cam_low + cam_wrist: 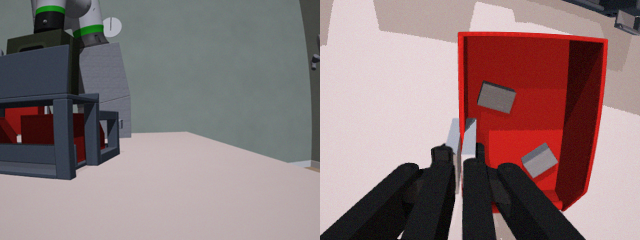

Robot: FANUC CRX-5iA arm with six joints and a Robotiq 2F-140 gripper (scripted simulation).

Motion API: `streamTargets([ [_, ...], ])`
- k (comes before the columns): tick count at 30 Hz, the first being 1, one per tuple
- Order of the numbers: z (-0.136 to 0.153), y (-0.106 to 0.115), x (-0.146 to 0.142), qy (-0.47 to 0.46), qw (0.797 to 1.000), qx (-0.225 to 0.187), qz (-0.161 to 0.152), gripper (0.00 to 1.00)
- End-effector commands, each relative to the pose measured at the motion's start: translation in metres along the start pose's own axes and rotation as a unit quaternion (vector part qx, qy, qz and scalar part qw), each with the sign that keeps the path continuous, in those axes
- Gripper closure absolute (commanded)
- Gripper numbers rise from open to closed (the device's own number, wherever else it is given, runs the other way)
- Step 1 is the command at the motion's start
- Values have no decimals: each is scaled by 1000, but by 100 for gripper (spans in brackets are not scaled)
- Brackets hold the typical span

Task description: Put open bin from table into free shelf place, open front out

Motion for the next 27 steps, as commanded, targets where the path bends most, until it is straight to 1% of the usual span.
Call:
streamTargets([
  [1,0,0,0,0,1000,0,0,100],
  [21,0,0,-1,-1,1000,0,0,100],
  [27,-1,0,-7,-7,1000,0,0,100],
])
Point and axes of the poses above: the point where the finger pads meet when closed, its own y axis back along the fingers, its own x axis across the jaws, z = x × y, the point moved 9 cm from there along y, back along the fingers, and after that the axes turned 12 degrees about -y, right-handed, at the moved point
